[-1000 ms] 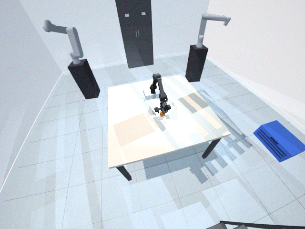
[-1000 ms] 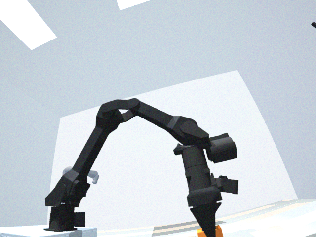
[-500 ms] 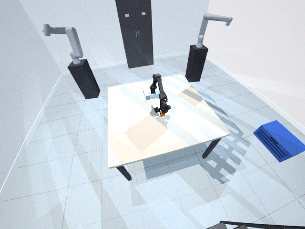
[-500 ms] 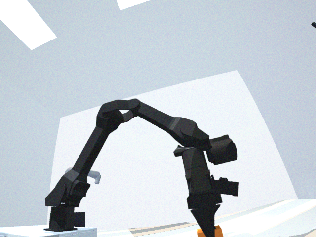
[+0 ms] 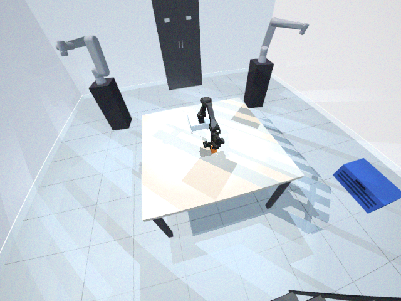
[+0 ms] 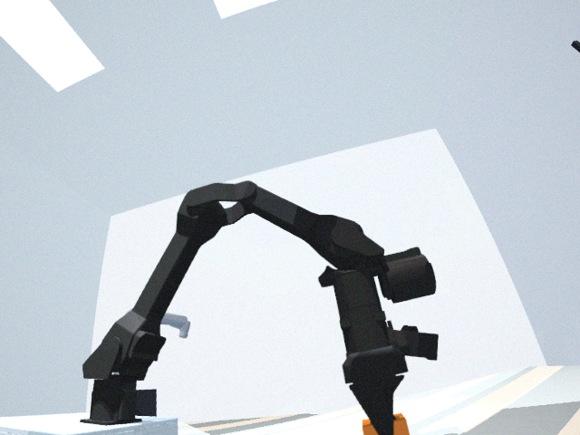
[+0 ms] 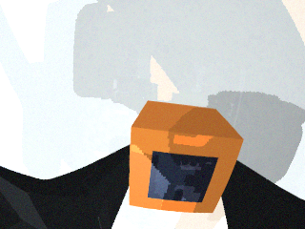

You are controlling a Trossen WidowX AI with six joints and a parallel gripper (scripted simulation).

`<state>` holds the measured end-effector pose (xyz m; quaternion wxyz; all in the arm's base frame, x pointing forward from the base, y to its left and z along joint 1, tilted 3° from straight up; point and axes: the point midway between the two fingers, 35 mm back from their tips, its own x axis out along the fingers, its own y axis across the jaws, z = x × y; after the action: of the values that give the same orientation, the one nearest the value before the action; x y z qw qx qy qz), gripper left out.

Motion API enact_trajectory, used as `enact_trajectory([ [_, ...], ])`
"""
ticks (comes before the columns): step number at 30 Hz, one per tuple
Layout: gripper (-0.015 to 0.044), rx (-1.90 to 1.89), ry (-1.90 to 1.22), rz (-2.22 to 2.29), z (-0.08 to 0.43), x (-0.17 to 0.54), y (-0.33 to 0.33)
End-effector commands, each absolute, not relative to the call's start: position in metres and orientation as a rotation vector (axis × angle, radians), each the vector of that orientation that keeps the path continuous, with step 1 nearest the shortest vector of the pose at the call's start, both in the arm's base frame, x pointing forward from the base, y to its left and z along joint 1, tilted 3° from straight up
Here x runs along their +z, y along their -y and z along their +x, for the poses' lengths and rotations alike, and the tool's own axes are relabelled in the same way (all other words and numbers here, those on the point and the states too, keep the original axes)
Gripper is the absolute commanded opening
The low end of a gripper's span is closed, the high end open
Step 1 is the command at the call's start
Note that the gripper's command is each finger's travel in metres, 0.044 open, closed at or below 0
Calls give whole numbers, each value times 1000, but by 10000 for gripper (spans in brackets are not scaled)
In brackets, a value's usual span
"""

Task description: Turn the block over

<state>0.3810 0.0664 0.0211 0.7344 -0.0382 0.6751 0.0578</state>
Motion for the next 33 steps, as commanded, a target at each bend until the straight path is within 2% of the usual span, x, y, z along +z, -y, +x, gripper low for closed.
enact_trajectory([
  [1, 0, 125, -1484, -81, 380, 39, -66],
  [9, 0, 126, -1473, -81, 379, 49, -66],
  [33, 0, 132, -1112, -56, 380, 40, -66],
])
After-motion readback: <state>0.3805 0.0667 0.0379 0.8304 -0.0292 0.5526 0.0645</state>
